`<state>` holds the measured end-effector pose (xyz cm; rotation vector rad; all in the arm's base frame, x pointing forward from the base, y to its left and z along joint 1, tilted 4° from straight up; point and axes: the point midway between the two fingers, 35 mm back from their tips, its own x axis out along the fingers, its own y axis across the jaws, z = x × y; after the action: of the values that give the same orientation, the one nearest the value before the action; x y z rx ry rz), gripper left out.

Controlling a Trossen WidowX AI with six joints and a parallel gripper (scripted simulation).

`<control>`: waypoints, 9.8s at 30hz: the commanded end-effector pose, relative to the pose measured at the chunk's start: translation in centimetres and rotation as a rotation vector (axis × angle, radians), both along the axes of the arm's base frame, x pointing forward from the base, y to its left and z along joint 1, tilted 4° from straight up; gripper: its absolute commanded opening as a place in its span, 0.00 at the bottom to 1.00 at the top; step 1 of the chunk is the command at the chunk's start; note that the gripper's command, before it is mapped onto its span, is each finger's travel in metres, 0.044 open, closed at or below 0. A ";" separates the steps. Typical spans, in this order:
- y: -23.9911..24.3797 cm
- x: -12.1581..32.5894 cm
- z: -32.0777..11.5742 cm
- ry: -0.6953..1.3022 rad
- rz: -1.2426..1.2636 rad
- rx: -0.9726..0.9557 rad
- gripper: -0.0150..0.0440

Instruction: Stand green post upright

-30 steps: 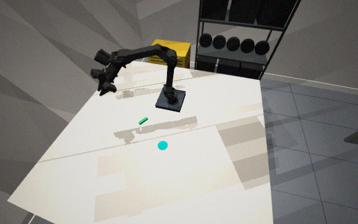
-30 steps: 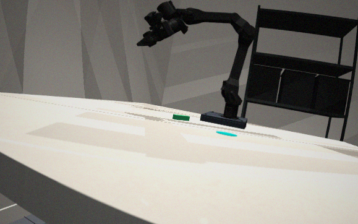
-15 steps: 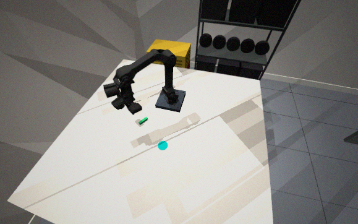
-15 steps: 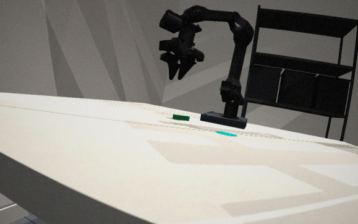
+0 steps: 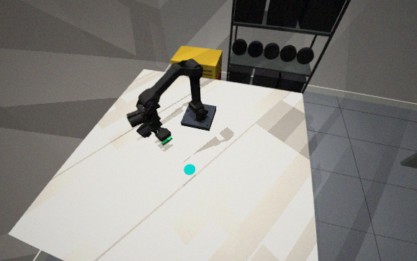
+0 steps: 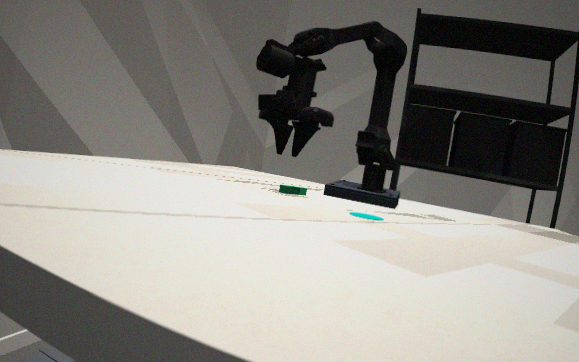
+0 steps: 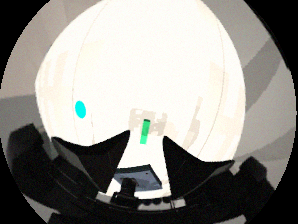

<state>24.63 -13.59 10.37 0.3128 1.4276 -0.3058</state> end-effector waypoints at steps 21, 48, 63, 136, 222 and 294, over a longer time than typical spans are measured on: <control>0.5 -0.5 -6.9 0.034 -0.004 0.014 0.29; 0.3 -0.8 1.5 0.034 -0.004 0.013 0.29; 1.1 -1.0 4.6 0.035 0.039 0.010 0.29; 20.9 7.1 7.4 0.027 1.288 -0.108 0.29; 21.6 13.4 3.8 -0.533 1.042 0.080 0.29; 19.8 14.3 4.1 -0.988 0.929 0.214 0.29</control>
<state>39.16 6.27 14.52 -0.0807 0.5125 0.6872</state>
